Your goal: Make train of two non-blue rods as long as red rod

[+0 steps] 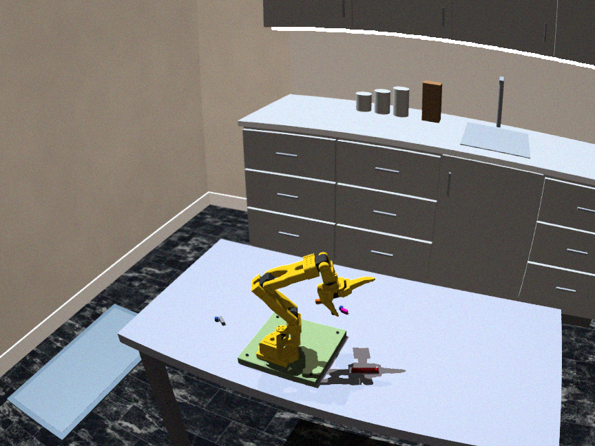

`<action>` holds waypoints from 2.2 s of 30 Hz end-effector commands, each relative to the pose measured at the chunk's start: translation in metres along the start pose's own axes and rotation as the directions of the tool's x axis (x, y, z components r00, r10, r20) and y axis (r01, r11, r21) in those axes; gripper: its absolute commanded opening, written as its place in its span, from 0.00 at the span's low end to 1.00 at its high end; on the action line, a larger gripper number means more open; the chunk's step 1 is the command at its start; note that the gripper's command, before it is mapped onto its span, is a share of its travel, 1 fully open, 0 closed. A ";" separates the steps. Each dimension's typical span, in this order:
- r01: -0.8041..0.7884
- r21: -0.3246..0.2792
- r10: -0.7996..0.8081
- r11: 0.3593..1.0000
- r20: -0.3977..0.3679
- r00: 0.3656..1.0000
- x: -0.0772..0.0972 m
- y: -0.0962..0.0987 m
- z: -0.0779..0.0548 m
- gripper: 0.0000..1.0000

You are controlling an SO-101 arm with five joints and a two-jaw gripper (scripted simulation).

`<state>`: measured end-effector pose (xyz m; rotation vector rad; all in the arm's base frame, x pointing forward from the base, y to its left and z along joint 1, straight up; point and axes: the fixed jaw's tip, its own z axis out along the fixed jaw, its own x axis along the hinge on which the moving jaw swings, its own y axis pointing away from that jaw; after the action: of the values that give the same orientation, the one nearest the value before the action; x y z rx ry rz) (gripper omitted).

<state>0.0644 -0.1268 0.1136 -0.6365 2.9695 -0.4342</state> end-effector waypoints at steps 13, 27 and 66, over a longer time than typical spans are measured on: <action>0.004 0.018 -0.004 1.000 0.000 1.000 0.001 -0.001 -0.003 1.00; 0.010 0.018 -0.011 1.000 0.002 1.000 0.000 -0.001 -0.003 1.00; 0.838 0.150 -0.839 0.525 0.259 0.479 -0.121 0.075 -0.025 1.00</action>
<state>0.1406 -0.0145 0.1151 -1.9234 2.1944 -0.3274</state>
